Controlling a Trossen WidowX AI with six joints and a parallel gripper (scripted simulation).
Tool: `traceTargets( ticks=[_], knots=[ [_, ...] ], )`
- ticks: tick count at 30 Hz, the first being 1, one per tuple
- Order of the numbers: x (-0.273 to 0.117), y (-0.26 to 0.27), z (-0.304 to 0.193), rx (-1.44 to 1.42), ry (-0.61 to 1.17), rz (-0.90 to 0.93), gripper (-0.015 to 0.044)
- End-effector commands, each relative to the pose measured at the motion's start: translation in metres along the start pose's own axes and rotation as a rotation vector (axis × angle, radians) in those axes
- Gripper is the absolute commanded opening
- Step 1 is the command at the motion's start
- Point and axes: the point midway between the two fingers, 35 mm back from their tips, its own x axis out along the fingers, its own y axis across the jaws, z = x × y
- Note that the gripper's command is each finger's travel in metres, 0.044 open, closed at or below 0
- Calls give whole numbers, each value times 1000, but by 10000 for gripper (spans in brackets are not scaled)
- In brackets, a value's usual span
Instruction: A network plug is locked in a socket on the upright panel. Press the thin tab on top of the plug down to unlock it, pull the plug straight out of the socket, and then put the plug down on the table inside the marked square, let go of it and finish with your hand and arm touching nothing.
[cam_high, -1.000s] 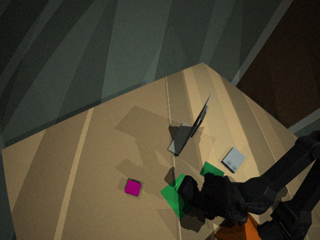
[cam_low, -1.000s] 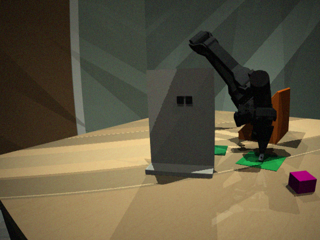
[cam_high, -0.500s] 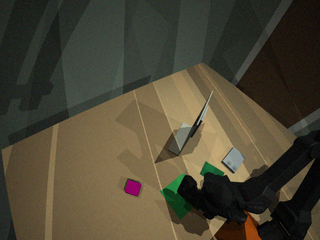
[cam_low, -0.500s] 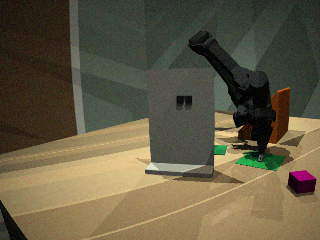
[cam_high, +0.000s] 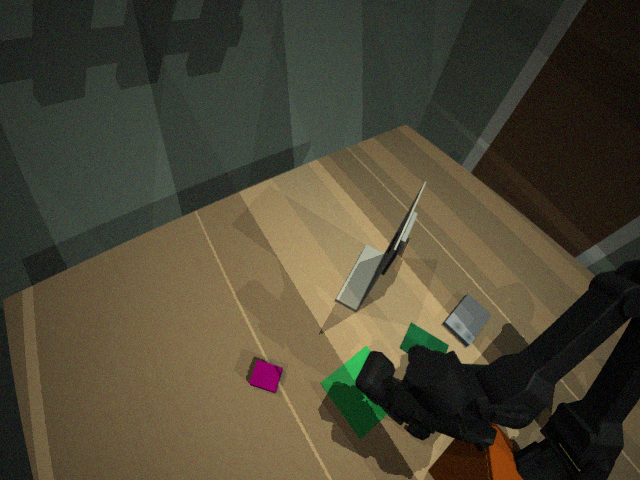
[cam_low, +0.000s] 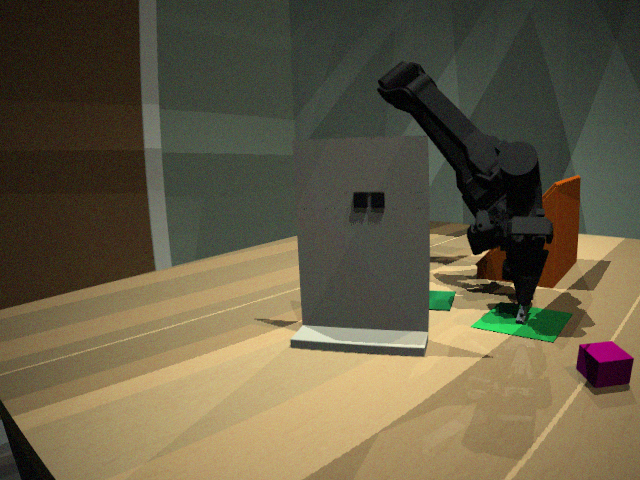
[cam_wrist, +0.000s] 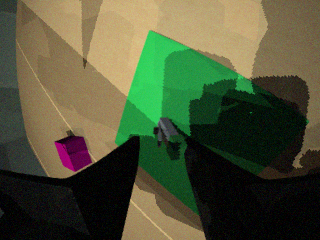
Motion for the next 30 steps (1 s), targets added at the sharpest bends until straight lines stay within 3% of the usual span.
traceTargets(
  ticks=[1,30],
  knots=[
    [-5,1,0,4,-1,4,156],
    [-35,9,-3,3,7,1,156]
  ],
)
